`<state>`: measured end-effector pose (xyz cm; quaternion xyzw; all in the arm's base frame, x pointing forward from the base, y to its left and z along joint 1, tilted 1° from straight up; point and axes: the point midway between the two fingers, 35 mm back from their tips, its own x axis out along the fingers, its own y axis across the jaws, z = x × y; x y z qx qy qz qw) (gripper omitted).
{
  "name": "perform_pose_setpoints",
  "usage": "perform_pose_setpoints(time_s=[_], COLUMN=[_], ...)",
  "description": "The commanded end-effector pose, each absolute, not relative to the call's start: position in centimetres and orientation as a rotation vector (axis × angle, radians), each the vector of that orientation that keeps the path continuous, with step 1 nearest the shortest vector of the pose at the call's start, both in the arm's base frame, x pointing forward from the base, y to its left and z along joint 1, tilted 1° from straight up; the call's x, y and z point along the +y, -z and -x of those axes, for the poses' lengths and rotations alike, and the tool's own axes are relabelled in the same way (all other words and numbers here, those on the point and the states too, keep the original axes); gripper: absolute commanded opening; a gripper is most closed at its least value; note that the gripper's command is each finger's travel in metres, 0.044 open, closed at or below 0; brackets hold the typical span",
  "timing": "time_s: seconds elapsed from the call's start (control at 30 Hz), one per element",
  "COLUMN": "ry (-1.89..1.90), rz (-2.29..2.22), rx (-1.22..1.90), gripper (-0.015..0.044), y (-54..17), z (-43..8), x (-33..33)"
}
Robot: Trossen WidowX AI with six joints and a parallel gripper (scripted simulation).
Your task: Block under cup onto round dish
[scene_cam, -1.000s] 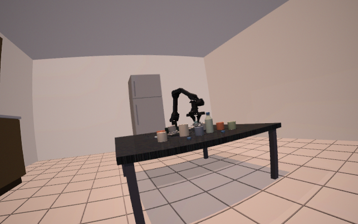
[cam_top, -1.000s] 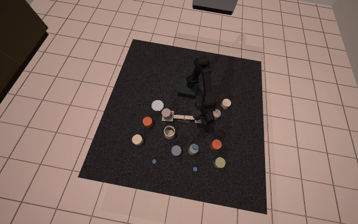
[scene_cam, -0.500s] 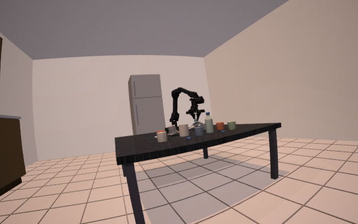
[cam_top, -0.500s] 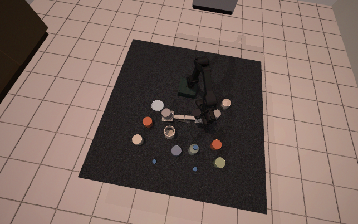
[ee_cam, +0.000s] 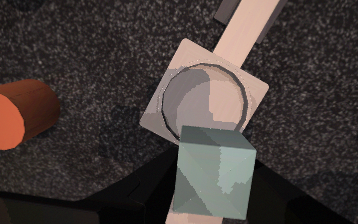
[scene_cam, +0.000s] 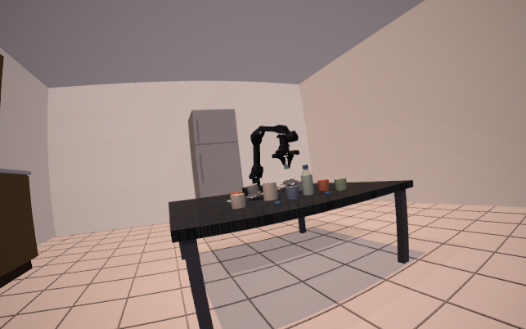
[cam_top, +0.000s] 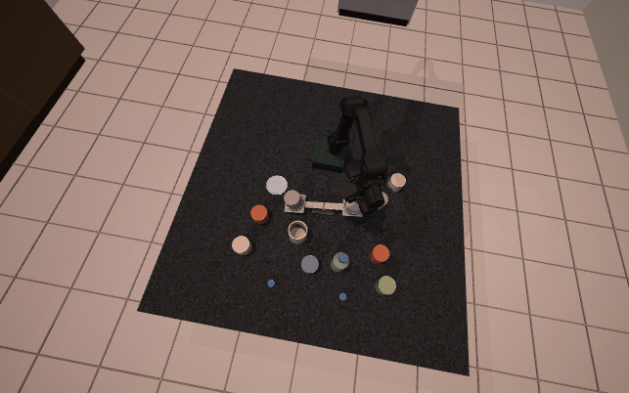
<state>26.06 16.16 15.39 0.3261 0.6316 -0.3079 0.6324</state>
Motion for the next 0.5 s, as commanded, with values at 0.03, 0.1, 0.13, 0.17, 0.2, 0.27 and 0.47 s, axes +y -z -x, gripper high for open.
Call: perform_pose_setpoints(time_s=[0.03,0.1,0.13,0.17,0.2,0.27,0.47], ry=[0.694,0.69,0.689,0.687,0.685,0.682,0.675], rz=[-0.749,-0.751,-0.752,-0.753,-0.753,-0.754,-0.756], rx=[1.444,1.442,1.44,1.439,1.438,1.435,1.425], gripper=[0.0,0.0,0.0,0.0,0.0,0.0,0.0], y=[-15.4,-15.0,-14.9,-14.7,-14.5,-14.2,-13.1], z=[-27.1,-27.9,-28.3,-28.6,-29.0,-29.6,-31.3], x=[14.9,13.7,13.1,12.5,11.9,10.7,6.8])
